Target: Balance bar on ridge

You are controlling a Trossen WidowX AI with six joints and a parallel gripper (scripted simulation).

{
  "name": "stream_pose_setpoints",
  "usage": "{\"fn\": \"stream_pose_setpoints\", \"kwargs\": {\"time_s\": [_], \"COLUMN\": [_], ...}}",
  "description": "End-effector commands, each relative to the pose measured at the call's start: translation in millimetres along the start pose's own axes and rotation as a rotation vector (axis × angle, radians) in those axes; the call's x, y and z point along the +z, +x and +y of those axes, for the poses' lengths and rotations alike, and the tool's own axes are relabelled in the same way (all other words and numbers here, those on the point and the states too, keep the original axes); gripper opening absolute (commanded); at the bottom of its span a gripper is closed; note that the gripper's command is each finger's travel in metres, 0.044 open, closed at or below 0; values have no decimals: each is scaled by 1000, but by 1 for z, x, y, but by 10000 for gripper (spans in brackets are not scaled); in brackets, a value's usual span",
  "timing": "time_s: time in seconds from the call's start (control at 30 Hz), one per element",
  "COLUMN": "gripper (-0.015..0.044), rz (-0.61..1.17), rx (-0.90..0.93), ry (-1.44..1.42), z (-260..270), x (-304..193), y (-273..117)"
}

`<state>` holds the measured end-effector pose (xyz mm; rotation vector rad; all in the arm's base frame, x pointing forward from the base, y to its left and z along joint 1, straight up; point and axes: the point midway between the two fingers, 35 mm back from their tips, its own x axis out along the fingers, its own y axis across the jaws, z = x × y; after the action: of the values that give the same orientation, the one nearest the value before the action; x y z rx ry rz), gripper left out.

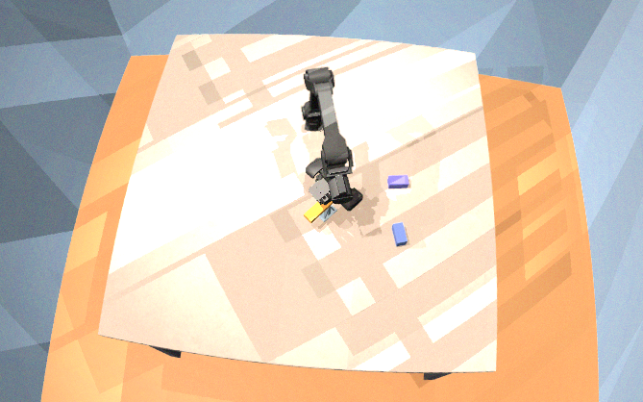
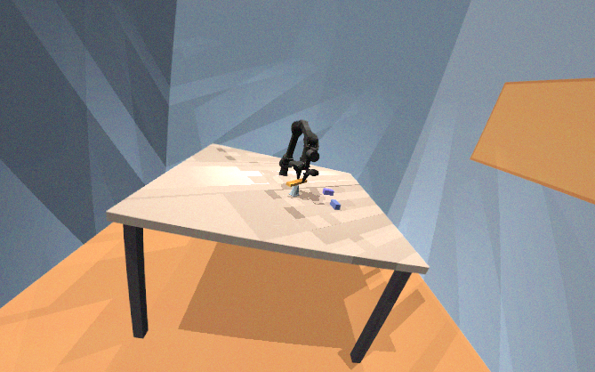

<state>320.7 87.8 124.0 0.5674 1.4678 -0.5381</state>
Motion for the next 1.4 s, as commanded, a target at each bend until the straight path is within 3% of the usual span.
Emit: {"fn": "stream_pose_setpoints", "kwargs": {"time_s": [0.0, 1.37], "gripper": [0, 0], "rz": [2, 2], "rx": [1, 1], "ry": [4, 4], "z": [0, 0], "x": [0, 0], "y": [1, 4]}}
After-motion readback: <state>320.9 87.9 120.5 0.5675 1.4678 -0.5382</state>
